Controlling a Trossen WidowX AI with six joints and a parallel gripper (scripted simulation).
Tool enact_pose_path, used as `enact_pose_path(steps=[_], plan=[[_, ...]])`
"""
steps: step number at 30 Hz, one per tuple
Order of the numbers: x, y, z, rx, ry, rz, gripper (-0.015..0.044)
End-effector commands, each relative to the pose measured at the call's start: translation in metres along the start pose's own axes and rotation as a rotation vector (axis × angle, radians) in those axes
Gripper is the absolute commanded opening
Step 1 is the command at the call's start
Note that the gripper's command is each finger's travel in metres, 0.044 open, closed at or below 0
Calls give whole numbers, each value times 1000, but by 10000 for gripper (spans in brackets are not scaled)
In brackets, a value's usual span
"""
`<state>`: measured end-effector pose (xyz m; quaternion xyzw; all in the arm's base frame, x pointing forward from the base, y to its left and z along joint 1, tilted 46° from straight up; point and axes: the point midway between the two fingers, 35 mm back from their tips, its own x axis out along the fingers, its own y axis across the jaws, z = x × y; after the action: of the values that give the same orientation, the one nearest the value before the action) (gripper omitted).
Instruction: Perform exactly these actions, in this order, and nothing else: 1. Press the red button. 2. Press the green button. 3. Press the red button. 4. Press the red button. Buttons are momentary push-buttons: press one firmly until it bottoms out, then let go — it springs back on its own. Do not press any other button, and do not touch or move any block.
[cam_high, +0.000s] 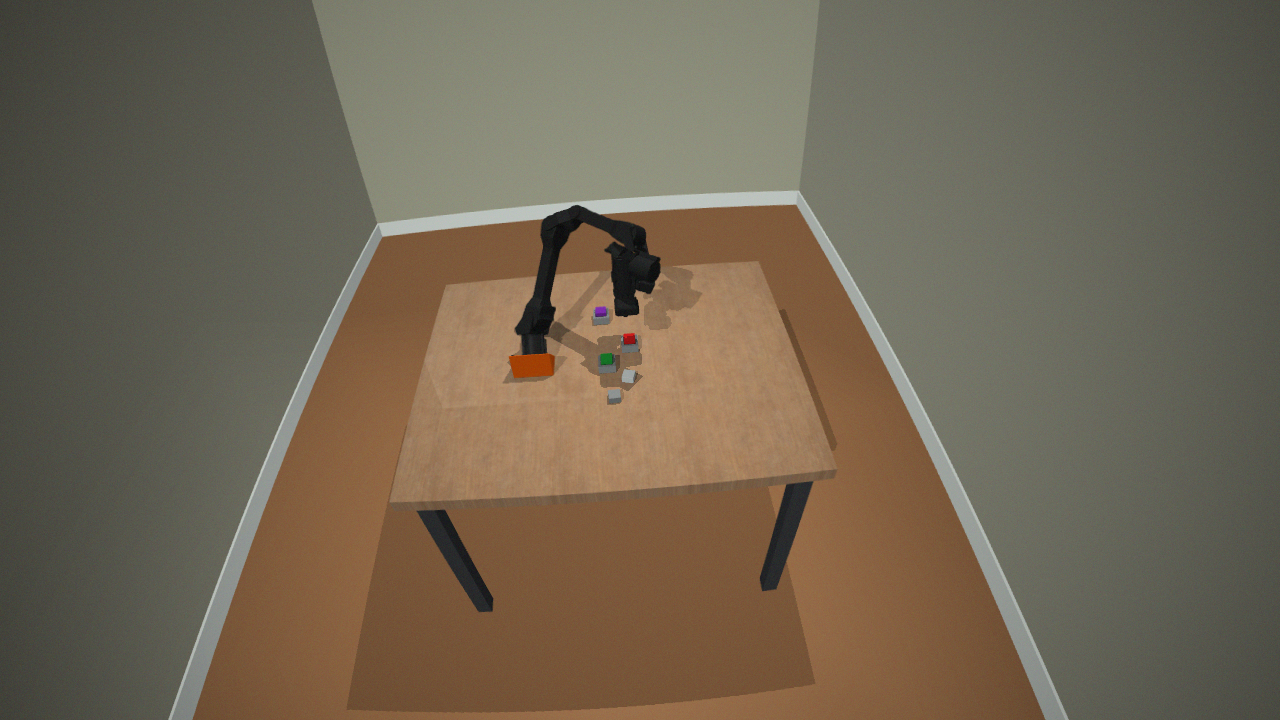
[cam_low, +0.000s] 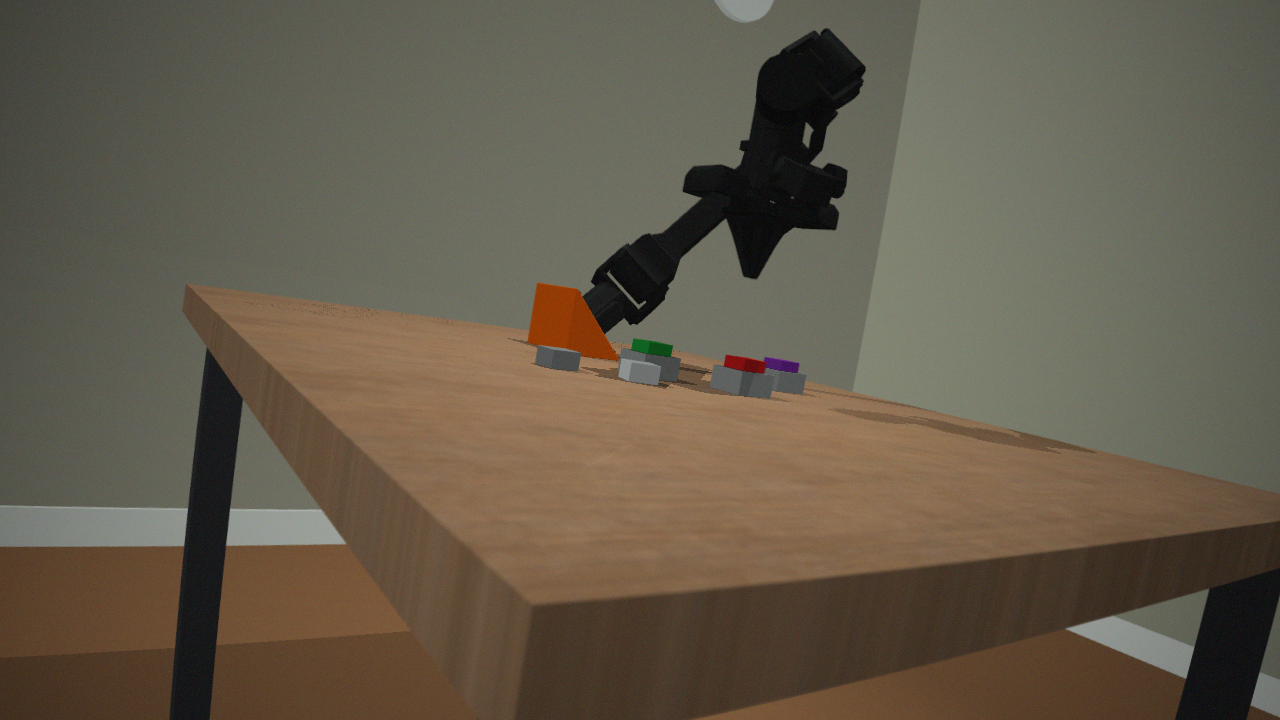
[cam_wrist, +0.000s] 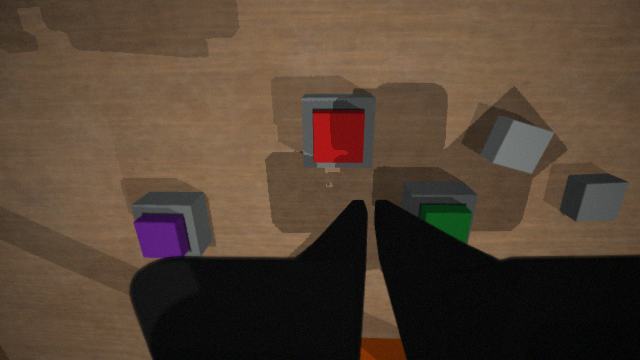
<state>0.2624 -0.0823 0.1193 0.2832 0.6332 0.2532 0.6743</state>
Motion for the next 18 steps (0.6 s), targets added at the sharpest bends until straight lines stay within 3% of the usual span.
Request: enact_pose_path(steps=[1,4,9,18], plan=[[-1,10,6,21,-7,8,20],[7,10,7,21,-7,7,20],[58,11,7,20,-8,10,20],[67,11,7,20,-9,10,20]])
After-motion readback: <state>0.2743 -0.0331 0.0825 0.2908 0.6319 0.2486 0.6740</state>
